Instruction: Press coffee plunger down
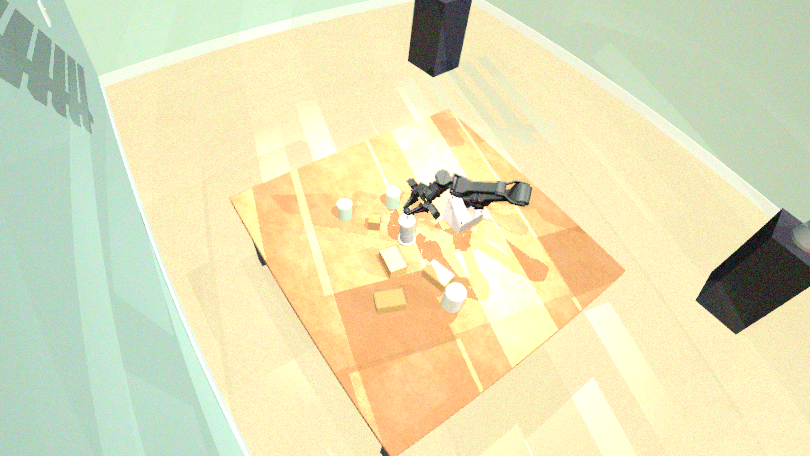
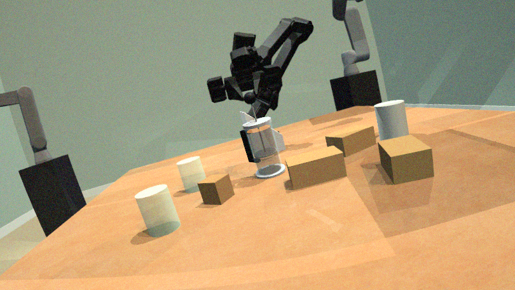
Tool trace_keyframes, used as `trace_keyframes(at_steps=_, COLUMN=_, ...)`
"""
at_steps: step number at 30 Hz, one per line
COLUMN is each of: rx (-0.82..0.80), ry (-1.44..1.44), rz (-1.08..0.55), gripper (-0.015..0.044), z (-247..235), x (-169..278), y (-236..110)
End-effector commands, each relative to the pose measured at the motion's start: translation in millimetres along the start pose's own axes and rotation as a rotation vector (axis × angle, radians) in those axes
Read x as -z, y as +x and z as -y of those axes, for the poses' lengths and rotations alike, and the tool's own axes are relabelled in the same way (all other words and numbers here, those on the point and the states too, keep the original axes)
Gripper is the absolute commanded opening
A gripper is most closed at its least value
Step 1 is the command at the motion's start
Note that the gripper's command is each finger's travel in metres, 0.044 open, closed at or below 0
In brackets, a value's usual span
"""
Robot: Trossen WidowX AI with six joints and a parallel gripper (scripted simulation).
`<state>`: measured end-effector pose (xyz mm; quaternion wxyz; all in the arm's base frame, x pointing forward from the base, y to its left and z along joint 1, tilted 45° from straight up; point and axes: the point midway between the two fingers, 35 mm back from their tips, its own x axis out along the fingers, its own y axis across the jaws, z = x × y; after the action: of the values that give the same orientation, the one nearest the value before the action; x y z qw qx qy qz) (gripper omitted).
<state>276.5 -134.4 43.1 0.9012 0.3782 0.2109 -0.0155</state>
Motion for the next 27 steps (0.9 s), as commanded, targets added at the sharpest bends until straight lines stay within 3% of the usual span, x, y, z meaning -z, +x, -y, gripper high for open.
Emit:
trace_keyframes(at_steps=1, rx=0.004, ry=0.033, rz=-0.038, gripper=0.0112, z=0.5, x=19.7, y=5.8)
trace_keyframes(at_steps=27, rx=-0.002, ry=0.035, rz=-0.032, gripper=0.0112, z=0.2, x=23.3, y=21.5)
